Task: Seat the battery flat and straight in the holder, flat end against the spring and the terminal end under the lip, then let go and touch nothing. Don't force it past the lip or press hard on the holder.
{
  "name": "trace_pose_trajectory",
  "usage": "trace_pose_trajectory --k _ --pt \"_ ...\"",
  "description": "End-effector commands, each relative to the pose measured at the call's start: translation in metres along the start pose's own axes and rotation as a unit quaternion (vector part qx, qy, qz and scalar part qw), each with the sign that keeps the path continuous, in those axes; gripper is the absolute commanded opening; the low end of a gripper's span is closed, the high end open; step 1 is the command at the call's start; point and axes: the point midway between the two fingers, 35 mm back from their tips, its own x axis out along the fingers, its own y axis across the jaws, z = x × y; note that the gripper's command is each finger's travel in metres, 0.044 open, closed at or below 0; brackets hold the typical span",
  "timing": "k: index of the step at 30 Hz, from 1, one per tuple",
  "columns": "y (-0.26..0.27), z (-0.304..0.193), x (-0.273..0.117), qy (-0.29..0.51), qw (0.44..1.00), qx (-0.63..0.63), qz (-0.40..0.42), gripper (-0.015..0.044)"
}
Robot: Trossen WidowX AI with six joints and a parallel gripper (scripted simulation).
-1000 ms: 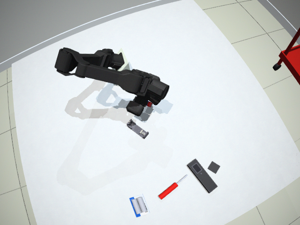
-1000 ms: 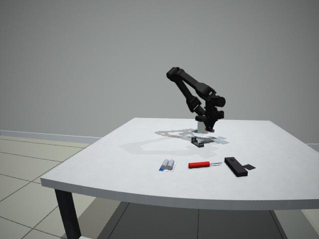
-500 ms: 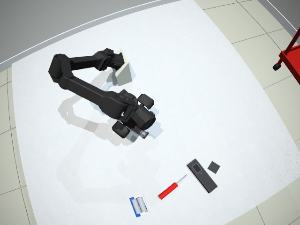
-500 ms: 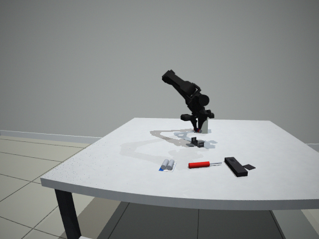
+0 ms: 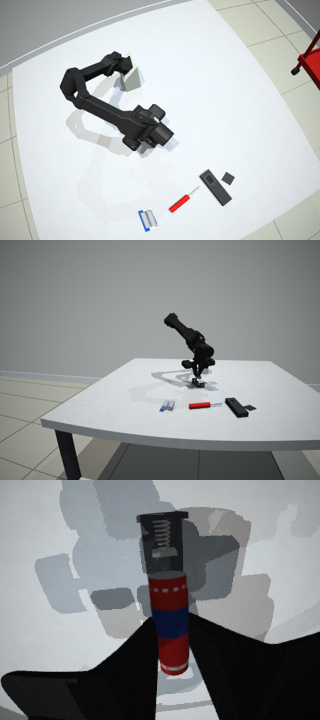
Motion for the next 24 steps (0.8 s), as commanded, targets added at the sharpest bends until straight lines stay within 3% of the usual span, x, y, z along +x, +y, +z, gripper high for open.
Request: trace_pose_trajectory --k 1,24 --pt "-0.0014 0.0005 0.0076 0.025 1.000 0.003 -0.001 0.0065" --pt "-0.0020 0.0069 0.0156 0.089 0.996 0.006 0.005 0.0065"
